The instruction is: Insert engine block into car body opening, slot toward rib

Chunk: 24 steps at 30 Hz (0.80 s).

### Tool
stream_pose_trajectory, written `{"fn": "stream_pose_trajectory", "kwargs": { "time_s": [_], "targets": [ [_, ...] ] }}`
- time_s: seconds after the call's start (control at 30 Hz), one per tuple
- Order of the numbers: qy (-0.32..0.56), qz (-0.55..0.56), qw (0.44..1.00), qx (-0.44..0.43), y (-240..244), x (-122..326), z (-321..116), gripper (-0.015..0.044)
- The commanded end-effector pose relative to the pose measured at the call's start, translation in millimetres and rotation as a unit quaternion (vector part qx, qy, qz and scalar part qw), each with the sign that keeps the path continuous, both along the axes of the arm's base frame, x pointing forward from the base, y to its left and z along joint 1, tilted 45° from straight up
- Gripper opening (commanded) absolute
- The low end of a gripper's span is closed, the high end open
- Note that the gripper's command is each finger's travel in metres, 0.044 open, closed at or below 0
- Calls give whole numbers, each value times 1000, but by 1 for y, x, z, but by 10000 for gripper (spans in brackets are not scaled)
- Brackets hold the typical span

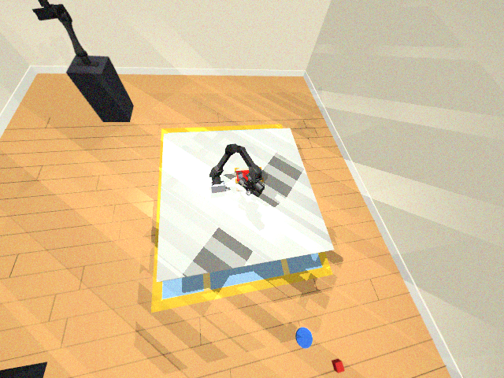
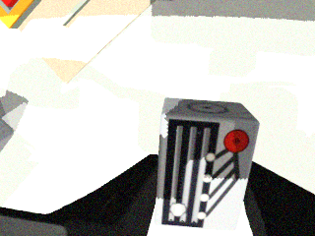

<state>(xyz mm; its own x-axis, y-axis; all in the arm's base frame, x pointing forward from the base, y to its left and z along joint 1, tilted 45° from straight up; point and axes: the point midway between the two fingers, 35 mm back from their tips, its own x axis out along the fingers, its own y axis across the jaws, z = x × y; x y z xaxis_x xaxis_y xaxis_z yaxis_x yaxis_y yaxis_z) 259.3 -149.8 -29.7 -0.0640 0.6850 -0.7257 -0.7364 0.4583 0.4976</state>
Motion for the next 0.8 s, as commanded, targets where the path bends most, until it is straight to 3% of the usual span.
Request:
{"fn": "stream_pose_trajectory", "kwargs": {
  "time_s": [0.0, 0.77],
  "targets": [
    [13, -5, 1000, -6, 6, 4, 4, 0],
    [66, -60, 996, -27, 64, 37, 31, 0]
  ]
}}
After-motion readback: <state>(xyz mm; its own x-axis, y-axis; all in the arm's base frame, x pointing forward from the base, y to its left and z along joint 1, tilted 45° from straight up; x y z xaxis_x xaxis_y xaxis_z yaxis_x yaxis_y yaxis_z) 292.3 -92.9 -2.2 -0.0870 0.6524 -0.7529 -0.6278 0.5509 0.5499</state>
